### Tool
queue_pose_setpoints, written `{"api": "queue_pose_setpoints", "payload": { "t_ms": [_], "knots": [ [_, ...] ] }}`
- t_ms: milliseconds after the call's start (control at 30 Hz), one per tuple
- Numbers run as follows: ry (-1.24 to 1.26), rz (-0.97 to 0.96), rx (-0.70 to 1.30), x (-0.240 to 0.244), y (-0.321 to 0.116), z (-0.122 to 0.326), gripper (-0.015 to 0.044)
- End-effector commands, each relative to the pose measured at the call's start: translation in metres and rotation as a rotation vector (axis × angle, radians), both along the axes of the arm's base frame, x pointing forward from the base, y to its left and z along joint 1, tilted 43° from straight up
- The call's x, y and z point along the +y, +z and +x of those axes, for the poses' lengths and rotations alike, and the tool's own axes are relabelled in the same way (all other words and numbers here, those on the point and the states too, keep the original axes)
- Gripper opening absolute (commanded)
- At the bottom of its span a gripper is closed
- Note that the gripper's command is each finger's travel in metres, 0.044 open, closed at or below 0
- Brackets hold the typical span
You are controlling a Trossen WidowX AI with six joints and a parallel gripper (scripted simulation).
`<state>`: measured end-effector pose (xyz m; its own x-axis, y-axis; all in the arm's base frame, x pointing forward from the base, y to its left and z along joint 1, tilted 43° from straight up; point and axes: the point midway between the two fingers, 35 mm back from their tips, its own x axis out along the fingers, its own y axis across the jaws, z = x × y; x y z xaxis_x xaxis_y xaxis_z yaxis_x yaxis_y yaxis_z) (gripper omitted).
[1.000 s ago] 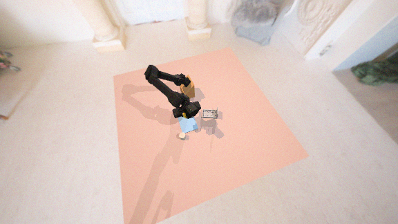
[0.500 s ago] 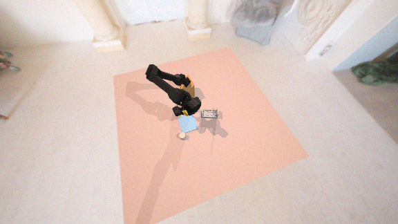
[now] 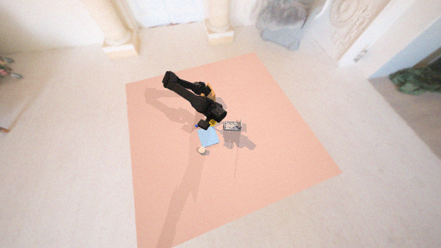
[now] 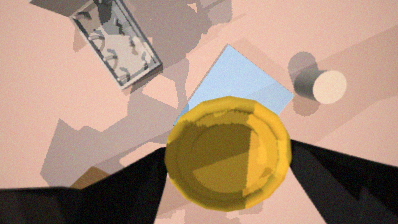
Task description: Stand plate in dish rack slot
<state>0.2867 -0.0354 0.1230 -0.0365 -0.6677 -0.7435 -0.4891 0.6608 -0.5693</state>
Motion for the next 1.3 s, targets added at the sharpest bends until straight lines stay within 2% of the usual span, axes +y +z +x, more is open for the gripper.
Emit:
{"api": "queue_pose_setpoints", "payload": {
  "t_ms": [0, 1267],
  "knots": [
    [0.089, 0.007, 0.086, 0.005, -0.006, -0.001, 0.0000],
    [1.073, 0.057, 0.967, 0.046, -0.044, -0.019, 0.0000]
  ]
}}
